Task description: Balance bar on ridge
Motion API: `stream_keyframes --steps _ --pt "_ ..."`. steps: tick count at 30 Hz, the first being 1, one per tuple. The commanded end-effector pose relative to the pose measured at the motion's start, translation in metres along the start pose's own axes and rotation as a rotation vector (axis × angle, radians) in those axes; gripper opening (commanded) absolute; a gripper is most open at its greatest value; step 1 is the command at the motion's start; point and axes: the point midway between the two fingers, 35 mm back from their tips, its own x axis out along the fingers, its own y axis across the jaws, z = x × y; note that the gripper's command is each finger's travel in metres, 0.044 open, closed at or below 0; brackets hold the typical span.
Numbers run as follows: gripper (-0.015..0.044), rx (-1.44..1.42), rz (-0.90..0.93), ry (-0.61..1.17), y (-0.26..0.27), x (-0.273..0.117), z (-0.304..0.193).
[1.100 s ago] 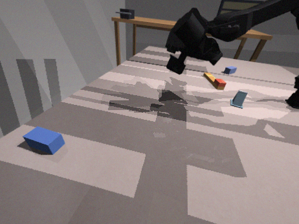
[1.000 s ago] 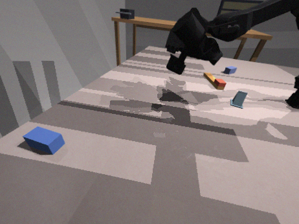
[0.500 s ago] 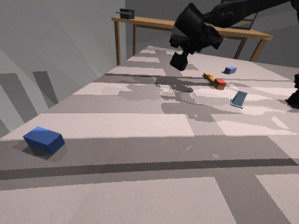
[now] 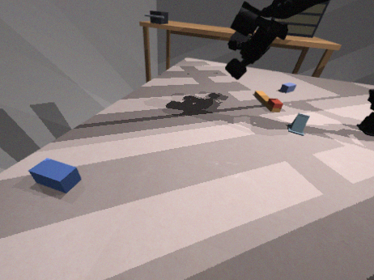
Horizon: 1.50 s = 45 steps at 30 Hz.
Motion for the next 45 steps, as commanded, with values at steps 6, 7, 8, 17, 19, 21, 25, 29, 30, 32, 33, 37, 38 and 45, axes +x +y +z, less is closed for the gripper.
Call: stream_keyframes --steps 6,7,8,17,19,21,25,29,30,32,33,37,38,45 --pt "0.0315 0.280 0.118 0.240 -0.037 0.006 -0.038" --pt "0.0315 0.314 0.128 0.269 -0.041 0.006 -0.043" --pt "0.0315 0.347 0.138 0.298 -0.045 0.006 -0.048" --pt "0.0315 0.670 0.203 0.570 -0.074 -0.005 -0.088" --pt "0.0315 0.746 0.213 0.633 -0.079 -0.010 -0.097" --pt "0.0315 0.796 0.218 0.675 -0.082 -0.013 -0.102" --pt "0.0315 0.803 0.218 0.681 -0.083 -0.014 -0.103" --pt "0.0315 0.803 0.218 0.681 -0.081 -0.011 -0.104" --pt "0.0315 0.803 0.218 0.681 -0.080 -0.008 -0.105" --pt "0.0315 0.803 0.218 0.681 -0.075 0.000 -0.109" --pt "0.0315 0.803 0.218 0.681 -0.073 0.005 -0.112" --pt "0.0315 0.803 0.218 0.681 -0.060 0.027 -0.127" --pt "0.0315 0.803 0.218 0.681 -0.058 0.031 -0.130" --pt "0.0315 0.803 0.218 0.681 -0.055 0.036 -0.134"
